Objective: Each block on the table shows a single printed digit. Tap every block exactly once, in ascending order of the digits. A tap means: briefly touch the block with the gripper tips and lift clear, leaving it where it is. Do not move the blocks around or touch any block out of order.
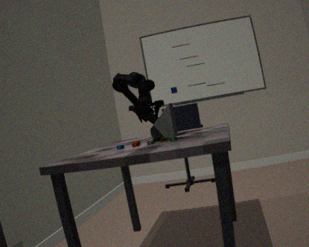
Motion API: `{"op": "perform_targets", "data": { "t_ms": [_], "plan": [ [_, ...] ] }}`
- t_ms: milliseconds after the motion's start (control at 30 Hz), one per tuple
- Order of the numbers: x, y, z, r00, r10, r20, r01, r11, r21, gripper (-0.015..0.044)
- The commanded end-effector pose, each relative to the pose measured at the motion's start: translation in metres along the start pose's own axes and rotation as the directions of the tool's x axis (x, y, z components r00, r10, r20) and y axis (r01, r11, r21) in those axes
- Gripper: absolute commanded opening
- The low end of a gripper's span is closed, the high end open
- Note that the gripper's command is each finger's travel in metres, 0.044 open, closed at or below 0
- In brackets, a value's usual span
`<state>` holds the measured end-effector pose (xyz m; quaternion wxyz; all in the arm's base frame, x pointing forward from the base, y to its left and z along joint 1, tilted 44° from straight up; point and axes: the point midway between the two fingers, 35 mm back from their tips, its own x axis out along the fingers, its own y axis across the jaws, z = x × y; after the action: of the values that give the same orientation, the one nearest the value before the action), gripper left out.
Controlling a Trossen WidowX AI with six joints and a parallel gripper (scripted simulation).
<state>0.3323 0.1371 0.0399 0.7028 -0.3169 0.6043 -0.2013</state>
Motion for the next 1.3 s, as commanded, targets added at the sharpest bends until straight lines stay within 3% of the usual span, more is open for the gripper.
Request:
{"op": "perform_targets", "data": {
  "t_ms": [0, 400, 600, 1267],
  "plan": [
    [-0.001, -0.001, 0.0, 1.0, -0.001, 0.006, 0.001, 1.0, -0.004, 0.04],
    [-0.001, -0.005, 0.001, 1.0, -0.001, 0.006, 0.001, 1.0, -0.004, 0.04],
    [-0.001, -0.091, 0.007, 1.0, -0.005, 0.006, 0.005, 1.0, -0.004, 0.04],
    [-0.001, -0.091, 0.007, 1.0, -0.005, 0.006, 0.005, 1.0, -0.004, 0.04]
  ]
}}
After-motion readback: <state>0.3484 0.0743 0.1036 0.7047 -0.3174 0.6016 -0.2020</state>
